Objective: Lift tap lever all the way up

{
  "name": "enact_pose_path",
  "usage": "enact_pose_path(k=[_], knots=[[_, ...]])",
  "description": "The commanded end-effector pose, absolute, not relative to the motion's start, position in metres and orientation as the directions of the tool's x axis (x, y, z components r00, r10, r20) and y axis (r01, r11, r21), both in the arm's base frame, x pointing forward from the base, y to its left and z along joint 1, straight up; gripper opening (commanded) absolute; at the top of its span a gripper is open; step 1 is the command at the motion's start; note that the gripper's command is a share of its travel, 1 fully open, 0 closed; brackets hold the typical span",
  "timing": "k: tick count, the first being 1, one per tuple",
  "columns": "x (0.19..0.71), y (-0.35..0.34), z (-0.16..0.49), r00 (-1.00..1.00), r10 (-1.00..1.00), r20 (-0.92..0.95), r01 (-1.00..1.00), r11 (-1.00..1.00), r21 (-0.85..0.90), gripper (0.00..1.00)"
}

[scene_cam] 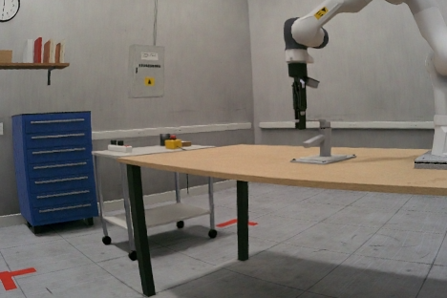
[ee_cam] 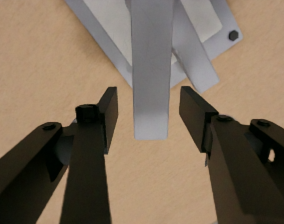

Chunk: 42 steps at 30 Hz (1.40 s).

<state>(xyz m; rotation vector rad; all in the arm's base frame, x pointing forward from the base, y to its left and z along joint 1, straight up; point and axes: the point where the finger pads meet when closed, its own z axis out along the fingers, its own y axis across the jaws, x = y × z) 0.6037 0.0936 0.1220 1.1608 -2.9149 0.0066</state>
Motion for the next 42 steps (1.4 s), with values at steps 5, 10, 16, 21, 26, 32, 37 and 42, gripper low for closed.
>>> enact_pose_path(k=[5,10,16,21,26,32,37,42], knots=[[0.6036,0.0934,0.1199,-0.724,-0.690,0.005,-0.690,0.724,-0.001,0.10],[0.6036,0.0934,0.1199,-0.724,-0.690,0.005,-0.690,0.724,-0.001,0.10],[0.6036,0.0934,0.1199,-0.724,-0.690,0.005,-0.690,0.724,-0.001,0.10],[0.6036,0.0934,0.1199,-0.724,-0.690,0.005,-0.690,0.724,-0.001,0.10],[0.6036,0.0934,0.1199,-0.724,-0.690,0.005,-0.690,0.724,-0.001,0.10],[0.6036,0.0934,0.1199,-0.724,-0.690,0.005,-0.690,0.724,-0.001,0.10],[0.6036,0.0934,0.1199,-0.724,-0.690,0.005,-0.690,0.724,-0.001,0.10],[0.6036,0.0934,0.1199,-0.724,-0.690,0.005,-0.690,0.724,-0.001,0.10]])
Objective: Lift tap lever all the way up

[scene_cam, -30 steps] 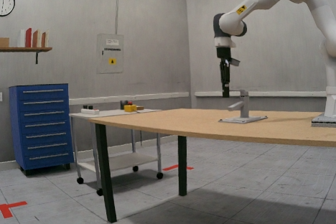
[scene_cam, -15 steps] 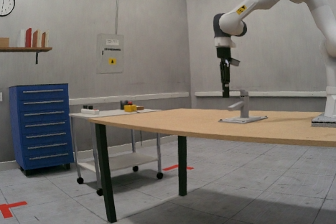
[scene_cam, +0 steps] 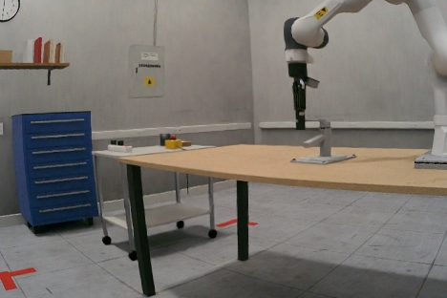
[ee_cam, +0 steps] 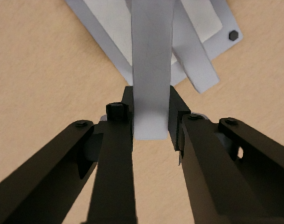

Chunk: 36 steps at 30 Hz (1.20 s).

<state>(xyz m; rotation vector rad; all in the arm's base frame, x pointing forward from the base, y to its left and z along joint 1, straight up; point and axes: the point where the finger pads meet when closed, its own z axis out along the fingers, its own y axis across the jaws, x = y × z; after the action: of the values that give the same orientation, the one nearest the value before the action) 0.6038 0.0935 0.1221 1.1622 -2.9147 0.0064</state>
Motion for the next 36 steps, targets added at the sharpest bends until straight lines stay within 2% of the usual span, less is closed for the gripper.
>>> enact_pose_path(k=[1,36], knots=[[0.6036,0.0934,0.1199,-0.724,-0.690,0.005,-0.690,0.724,-0.001,0.10],[0.6030,0.0929,0.1247,-0.724,-0.690,0.005,-0.690,0.724,-0.001,0.10]])
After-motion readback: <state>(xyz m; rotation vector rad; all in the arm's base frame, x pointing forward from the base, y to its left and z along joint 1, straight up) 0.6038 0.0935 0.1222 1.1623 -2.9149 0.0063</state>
